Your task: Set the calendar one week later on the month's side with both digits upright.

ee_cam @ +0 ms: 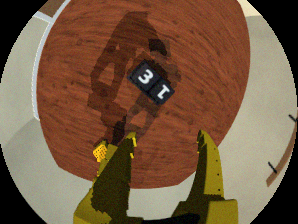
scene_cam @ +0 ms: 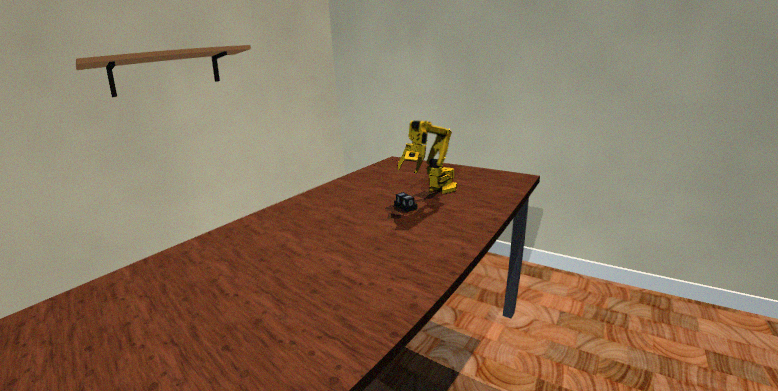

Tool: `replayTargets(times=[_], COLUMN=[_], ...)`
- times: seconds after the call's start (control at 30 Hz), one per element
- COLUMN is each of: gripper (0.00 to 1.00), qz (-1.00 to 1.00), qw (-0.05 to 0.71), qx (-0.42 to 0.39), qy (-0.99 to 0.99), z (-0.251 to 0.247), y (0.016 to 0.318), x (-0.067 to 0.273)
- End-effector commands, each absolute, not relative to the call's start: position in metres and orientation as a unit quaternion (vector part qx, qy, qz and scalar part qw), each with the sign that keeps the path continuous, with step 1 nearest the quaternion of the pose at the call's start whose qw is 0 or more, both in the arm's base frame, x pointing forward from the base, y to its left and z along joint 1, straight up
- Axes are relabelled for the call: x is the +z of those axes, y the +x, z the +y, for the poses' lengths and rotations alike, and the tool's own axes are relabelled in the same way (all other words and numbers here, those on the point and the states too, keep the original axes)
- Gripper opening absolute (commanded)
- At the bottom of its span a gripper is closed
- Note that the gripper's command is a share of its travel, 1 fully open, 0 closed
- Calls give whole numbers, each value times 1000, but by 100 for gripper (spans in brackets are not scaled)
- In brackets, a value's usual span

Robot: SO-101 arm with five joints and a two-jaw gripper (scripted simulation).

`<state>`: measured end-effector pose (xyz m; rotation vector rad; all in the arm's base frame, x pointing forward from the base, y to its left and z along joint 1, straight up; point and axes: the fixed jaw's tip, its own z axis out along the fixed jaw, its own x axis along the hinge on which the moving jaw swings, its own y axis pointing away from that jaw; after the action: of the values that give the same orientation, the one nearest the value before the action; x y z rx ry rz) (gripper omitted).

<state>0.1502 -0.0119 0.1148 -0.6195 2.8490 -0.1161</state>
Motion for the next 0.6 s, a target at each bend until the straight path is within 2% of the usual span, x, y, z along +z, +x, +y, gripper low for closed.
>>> replayTargets(times=[0.0,0.57], gripper=[36,36], qz=[977,979], qw=[154,203], qx=[-37,-11], qy=[-143,-9], z=[-6,1], y=[147,140], x=[124,129])
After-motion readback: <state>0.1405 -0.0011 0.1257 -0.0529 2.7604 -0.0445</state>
